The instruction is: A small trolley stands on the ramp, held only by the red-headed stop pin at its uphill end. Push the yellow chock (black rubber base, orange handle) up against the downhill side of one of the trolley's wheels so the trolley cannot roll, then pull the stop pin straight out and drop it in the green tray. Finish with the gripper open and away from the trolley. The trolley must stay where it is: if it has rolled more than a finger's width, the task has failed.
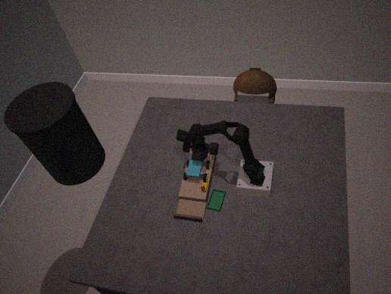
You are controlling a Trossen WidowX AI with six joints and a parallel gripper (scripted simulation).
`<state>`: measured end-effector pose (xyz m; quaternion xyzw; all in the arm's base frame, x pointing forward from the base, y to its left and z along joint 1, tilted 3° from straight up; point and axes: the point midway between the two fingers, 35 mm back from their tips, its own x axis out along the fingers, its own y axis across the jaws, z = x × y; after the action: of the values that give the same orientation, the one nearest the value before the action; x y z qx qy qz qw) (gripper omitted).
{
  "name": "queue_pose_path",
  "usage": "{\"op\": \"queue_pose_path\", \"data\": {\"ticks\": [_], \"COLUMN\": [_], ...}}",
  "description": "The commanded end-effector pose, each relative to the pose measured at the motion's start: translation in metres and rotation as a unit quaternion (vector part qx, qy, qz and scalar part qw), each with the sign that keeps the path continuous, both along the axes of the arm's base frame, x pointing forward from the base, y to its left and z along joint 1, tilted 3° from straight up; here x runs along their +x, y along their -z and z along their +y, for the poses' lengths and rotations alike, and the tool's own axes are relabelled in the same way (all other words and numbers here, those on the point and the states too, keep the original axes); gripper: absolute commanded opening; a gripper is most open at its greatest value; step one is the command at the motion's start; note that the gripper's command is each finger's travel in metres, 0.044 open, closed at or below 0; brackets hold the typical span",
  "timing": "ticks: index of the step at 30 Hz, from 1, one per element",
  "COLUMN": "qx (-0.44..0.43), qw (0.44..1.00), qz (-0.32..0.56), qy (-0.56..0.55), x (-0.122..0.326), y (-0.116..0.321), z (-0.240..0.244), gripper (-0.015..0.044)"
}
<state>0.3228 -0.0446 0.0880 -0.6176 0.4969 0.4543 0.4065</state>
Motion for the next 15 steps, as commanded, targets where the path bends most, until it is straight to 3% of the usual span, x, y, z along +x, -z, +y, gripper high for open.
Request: {"op": "queue_pose_path", "data": {"ticks": [1,15], "qx": [0.0,-0.001], "qw": [1.0,1.0], "qz": [0.0,0.001], "qy": [-0.001,-0.001], "x": [0.0,-0.002], "y": [-0.003,-0.013], "z": [0.0,0.002], "gripper": [0.0,0.0]}}
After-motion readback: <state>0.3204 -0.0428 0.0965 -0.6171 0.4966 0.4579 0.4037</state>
